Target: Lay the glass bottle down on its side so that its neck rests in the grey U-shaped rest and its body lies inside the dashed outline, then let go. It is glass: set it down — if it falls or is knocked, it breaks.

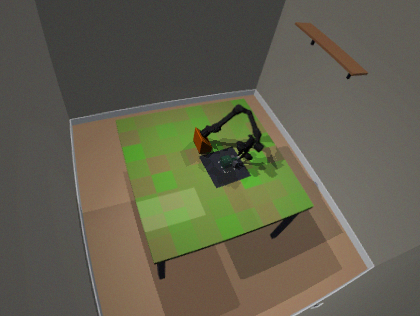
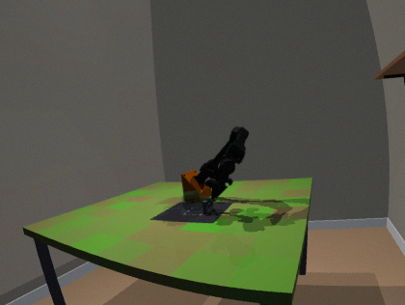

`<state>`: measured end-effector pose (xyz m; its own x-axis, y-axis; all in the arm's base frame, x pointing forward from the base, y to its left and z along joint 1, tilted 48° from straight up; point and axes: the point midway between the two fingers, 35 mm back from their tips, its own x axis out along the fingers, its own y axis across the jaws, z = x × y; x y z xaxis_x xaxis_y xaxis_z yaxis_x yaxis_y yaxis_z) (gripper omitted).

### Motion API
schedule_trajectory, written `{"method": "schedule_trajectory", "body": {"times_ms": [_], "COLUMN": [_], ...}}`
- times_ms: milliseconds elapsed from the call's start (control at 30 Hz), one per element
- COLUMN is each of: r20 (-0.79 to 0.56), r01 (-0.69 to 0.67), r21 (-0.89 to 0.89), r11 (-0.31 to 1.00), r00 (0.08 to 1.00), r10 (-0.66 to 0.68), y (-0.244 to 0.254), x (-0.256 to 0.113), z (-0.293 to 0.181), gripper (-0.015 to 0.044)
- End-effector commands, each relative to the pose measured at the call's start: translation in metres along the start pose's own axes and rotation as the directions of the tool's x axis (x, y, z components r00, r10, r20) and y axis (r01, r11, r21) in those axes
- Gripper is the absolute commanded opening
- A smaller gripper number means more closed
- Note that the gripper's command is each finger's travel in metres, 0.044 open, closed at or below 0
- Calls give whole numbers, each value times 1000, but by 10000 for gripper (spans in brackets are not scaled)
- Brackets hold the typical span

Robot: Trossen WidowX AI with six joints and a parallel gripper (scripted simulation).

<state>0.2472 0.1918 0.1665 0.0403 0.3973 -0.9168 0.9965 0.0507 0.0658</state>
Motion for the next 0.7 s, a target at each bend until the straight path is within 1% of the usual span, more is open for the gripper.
{"method": "schedule_trajectory", "body": {"times_ms": [0, 667], "r20": [2, -13], "r01": [2, -4], "r21": [3, -6], "r11": [1000, 1000], "r00": [1000, 1000], "r10": [-2, 4], "y": [-1, -2], "x": [2, 5], "z": [2, 1], "gripper": [106, 106]}}
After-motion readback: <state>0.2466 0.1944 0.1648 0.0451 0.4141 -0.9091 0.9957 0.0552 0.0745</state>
